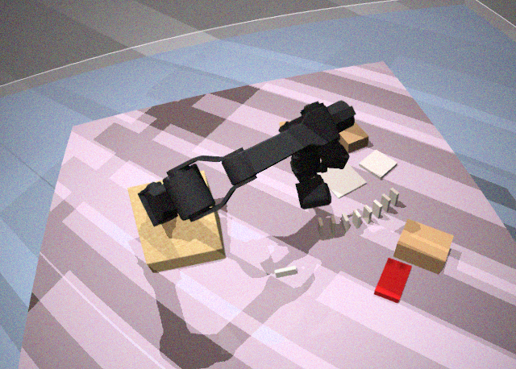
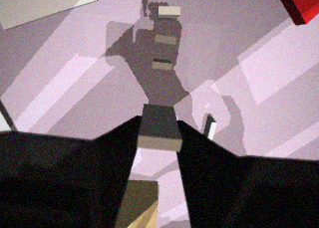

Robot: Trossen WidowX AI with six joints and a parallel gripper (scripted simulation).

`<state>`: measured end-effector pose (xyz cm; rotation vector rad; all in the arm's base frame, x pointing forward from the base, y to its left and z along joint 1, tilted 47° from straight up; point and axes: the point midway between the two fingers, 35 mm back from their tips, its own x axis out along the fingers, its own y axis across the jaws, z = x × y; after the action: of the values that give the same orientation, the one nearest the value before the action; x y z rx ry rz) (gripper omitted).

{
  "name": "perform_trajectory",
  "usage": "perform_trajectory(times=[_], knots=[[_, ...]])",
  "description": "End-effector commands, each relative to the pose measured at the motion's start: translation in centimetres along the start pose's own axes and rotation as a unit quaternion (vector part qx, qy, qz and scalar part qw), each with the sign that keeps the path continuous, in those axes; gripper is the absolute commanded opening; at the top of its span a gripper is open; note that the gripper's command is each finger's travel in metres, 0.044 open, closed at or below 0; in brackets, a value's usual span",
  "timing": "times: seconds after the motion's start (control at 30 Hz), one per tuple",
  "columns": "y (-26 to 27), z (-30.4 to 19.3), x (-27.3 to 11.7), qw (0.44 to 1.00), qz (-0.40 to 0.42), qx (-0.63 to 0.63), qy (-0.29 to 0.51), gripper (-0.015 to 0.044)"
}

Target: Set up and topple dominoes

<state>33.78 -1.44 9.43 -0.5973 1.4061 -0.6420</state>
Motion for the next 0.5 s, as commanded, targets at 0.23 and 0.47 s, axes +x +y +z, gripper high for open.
perform_trajectory(times=[0.23, 0.47], knots=[[0.1, 0.2, 5.9, 1.0, -0.001, -0.005, 0.005, 0.0107], [-0.1, 0.0, 9.9, 1.0, -0.003, -0.004, 0.004, 0.0107]])
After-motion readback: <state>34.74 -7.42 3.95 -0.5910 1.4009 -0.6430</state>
